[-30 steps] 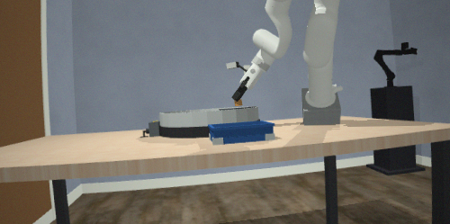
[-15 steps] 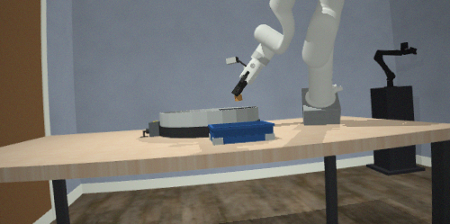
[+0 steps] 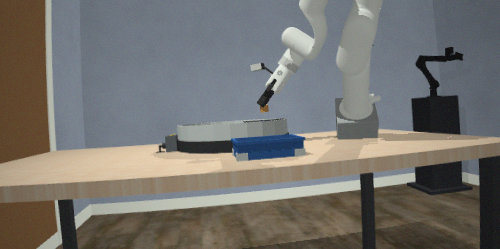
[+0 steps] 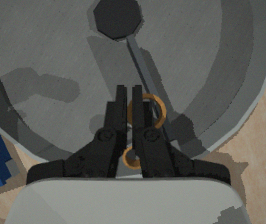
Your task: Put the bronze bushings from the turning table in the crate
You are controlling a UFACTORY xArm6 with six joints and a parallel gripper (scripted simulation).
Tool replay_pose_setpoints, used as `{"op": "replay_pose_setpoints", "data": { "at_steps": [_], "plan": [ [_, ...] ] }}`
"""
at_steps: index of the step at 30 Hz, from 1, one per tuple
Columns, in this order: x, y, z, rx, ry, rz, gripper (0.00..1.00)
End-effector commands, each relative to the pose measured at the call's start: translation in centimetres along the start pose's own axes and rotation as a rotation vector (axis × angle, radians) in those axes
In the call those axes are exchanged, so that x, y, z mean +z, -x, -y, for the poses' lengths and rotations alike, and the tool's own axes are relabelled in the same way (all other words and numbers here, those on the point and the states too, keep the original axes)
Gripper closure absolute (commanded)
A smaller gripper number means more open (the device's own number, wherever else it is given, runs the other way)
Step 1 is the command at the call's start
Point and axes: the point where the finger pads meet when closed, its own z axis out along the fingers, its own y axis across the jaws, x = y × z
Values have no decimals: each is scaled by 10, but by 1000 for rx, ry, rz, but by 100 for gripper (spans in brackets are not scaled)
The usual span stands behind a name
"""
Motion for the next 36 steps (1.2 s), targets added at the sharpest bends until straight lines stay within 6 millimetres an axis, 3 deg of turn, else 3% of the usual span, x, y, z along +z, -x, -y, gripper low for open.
{"op": "replay_pose_setpoints", "data": {
  "at_steps": [1,9,17,19,26,34,36],
  "plan": [
    [2,-4,3,-3,12,2,100],
    [11,-14,18,-6,58,12,100],
    [23,-28,61,4,128,8,100],
    [23,-28,61,4,128,8,100],
    [27,-29,118,38,171,-13,100],
    [19,-15,177,93,194,-31,100],
    [19,-15,177,93,194,-31,100]
  ]
}}
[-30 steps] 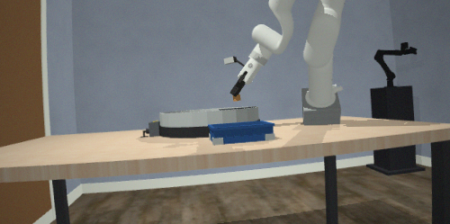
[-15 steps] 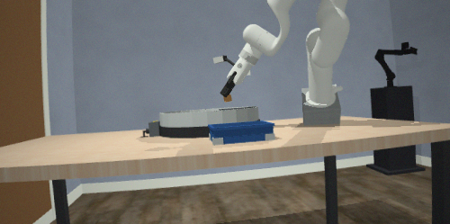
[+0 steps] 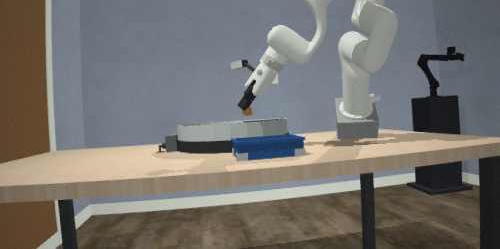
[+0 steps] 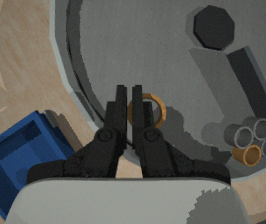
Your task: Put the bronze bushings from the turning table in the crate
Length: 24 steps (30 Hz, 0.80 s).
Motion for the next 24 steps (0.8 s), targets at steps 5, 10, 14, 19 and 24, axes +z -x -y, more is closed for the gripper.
{"op": "replay_pose_setpoints", "data": {
  "at_steps": [5,10,14,19,24],
  "plan": [
    [-25,24,50,64,52,-14,100],
    [-45,44,76,107,60,-10,100],
    [-63,62,92,140,68,-2,100],
    [-78,76,103,165,75,6,100],
    [-100,94,114,198,86,19,100]
  ]
}}
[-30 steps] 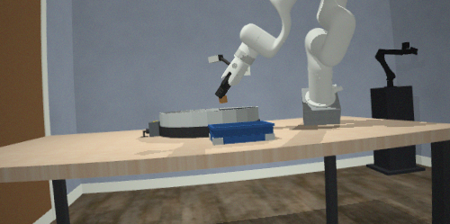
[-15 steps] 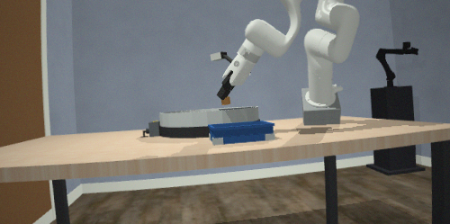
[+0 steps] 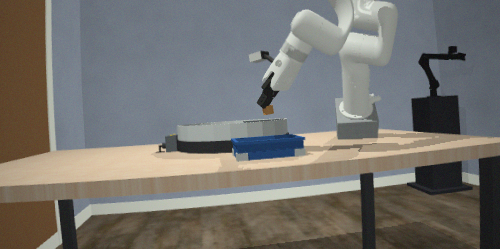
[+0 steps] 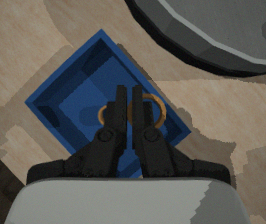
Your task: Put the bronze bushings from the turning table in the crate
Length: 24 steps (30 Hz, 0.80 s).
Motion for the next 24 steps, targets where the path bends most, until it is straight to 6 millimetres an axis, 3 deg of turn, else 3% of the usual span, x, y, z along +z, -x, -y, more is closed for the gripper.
{"op": "replay_pose_setpoints", "data": {
  "at_steps": [1,8,24],
  "plan": [
    [-23,20,7,33,13,-8,100],
    [-37,31,9,50,21,1,100],
    [-38,33,9,51,22,2,100]
  ]
}}
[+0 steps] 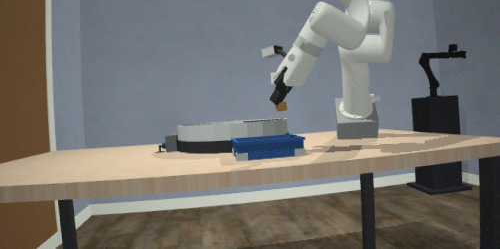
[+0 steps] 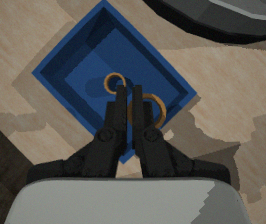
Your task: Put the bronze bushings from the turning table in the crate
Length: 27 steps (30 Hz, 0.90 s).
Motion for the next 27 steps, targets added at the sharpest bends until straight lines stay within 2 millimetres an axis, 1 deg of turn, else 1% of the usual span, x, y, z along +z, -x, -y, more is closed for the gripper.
{"op": "replay_pose_setpoints", "data": {
  "at_steps": [1,24,27],
  "plan": [
    [-1,0,1,1,-2,0,100],
    [-1,1,4,2,-2,-1,100],
    [1,3,4,2,-2,-1,100]
  ]
}}
